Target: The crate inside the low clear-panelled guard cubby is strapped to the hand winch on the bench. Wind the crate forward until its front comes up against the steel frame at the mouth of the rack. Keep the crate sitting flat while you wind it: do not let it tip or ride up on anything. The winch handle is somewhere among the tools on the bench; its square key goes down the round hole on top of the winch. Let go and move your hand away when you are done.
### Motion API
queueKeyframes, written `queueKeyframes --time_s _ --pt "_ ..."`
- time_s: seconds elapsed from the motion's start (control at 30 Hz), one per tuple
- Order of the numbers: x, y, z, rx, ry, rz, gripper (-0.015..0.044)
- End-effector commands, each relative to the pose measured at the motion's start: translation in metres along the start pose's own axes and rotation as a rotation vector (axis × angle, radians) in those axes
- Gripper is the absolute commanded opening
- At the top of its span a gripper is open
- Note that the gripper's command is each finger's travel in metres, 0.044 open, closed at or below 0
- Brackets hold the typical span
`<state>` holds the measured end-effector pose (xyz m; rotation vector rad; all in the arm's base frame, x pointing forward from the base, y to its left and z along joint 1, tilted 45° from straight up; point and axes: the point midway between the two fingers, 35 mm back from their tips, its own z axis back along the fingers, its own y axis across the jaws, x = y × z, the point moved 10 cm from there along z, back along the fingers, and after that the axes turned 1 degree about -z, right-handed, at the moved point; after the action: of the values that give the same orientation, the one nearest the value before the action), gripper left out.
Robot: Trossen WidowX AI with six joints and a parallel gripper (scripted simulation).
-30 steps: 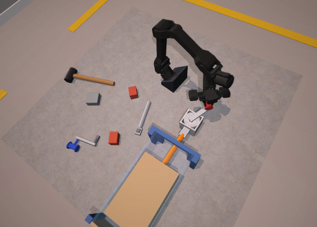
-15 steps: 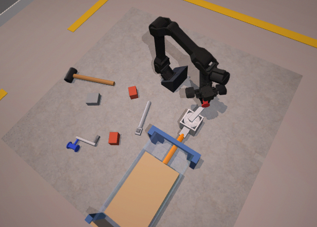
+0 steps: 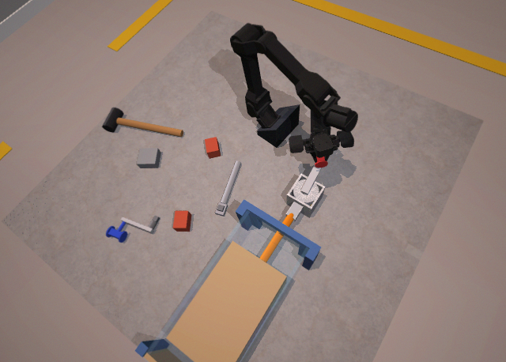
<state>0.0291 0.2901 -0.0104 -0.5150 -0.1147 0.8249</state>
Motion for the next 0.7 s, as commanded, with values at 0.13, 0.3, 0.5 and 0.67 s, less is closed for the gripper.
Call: queueKeyframes --time_s 0.13,0.3,0.5,0.67 --pt "-0.01 -0.029 0.003 -0.025 0.016 0.01 0.0" --pt "-0.011 -0.037 0.004 -0.026 0.016 0.01 0.0" --pt "-0.011 -0.046 0.004 -0.027 0.016 0.01 0.0" --pt "-0.011 -0.053 0.004 -0.027 0.016 0.01 0.0"
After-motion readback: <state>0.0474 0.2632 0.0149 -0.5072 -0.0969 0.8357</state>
